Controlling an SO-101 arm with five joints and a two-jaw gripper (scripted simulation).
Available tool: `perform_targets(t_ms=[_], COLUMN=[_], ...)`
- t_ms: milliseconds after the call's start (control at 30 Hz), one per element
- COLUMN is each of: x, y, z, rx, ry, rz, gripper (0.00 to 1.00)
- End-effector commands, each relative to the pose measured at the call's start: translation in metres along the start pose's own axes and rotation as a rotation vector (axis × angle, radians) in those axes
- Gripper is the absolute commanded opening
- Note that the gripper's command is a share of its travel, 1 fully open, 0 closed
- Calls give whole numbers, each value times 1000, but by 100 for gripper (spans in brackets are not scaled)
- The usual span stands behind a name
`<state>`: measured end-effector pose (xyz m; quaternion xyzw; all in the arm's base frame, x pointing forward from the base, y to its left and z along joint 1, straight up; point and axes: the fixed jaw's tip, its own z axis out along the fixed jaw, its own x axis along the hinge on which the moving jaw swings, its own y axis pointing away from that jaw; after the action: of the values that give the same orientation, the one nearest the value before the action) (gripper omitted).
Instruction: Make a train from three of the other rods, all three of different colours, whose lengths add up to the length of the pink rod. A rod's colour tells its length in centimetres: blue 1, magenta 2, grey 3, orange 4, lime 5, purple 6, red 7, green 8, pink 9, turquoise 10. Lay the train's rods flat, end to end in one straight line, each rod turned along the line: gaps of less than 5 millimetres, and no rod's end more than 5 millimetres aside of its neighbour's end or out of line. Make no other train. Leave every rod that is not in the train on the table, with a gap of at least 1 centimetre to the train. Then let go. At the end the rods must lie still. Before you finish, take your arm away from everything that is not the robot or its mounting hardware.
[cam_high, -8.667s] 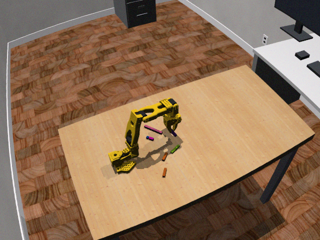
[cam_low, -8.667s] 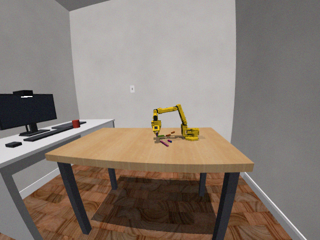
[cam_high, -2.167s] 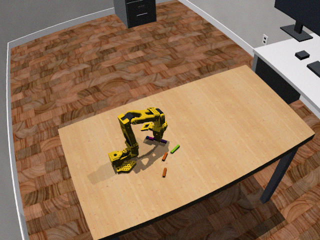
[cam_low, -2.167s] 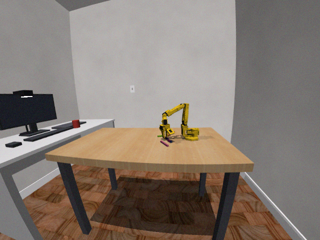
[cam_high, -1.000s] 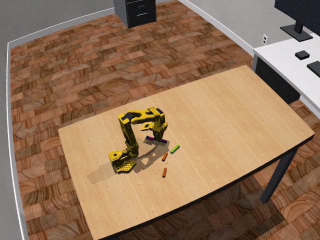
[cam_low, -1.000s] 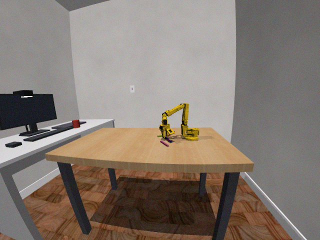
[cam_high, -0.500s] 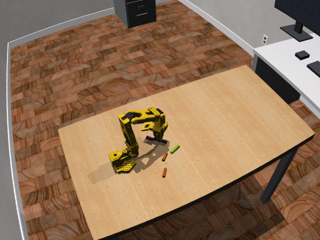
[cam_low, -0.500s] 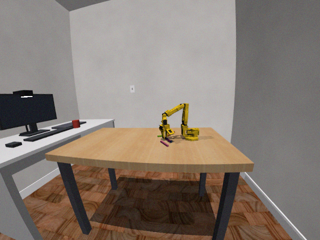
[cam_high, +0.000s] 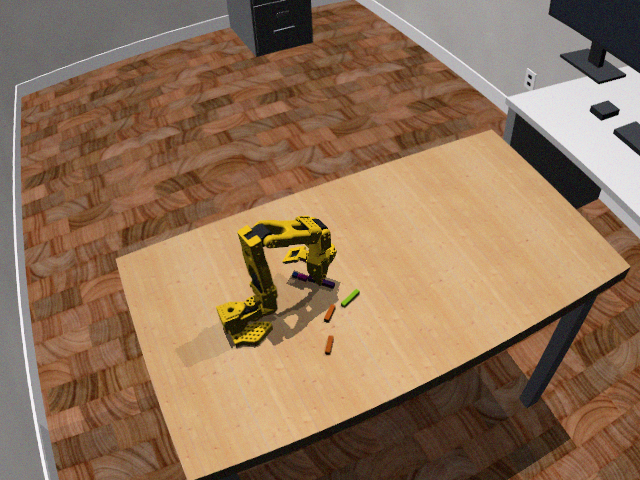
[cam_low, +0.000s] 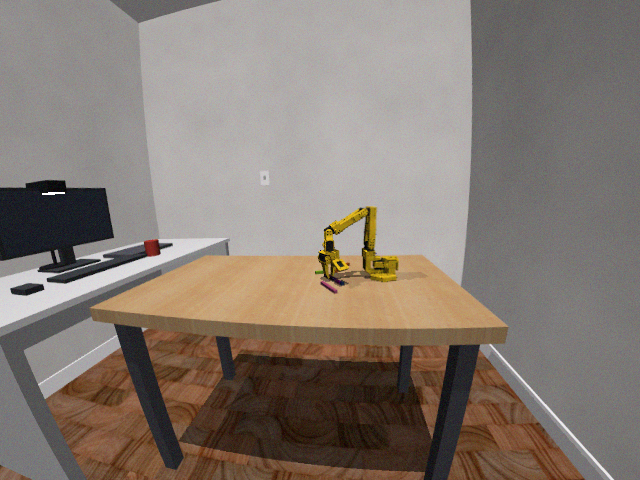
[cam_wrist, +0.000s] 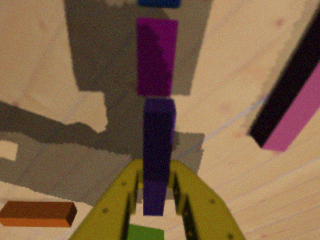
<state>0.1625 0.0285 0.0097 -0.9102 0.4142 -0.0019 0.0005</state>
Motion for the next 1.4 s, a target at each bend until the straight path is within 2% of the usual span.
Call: perform_targets(t_ms=[0, 733, 1033, 1367], x=[4, 3, 3, 3], y=[-10, -8, -8, -8], z=[-8, -6, -6, -6], rx=[60, 53, 53, 53], ry=[32, 28, 28, 28], rz=[-3, 0, 0, 0], gripper=[0, 0, 5, 6])
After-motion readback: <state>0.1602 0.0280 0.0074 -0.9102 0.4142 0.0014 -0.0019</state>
